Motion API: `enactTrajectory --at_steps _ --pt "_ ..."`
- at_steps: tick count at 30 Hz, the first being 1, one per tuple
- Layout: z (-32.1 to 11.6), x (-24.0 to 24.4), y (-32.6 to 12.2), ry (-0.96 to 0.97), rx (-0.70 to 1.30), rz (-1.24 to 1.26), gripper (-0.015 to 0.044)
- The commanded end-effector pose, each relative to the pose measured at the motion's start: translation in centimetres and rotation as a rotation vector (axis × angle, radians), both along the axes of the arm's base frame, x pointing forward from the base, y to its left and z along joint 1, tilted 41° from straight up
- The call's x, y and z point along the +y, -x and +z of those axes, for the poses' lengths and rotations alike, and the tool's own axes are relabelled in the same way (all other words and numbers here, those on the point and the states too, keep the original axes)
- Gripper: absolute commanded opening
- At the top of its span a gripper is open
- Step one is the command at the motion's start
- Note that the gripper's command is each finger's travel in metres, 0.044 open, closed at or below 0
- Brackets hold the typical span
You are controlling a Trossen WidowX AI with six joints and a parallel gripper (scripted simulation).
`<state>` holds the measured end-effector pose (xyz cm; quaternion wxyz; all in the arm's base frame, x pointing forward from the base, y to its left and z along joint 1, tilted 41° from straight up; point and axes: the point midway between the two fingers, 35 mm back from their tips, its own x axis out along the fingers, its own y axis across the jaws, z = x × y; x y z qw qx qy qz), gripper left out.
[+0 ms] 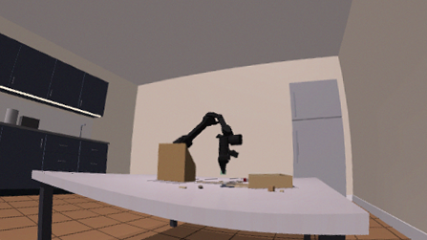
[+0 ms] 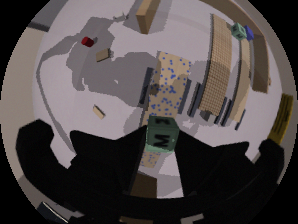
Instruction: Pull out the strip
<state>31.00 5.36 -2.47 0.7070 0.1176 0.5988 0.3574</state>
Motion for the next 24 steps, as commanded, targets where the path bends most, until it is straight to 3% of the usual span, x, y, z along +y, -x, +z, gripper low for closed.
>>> enactTrajectory --at_steps 1,7,24 --pt "0.3 -0.3 0.6 -0.002 -0.006 0.001 0.0000" --pt "2.6 -2.3 0.7 0.000 -0.006 0.001 0.0000" --pt "2.7 -2.4 0.7 0.000 -0.006 0.001 0.0000"
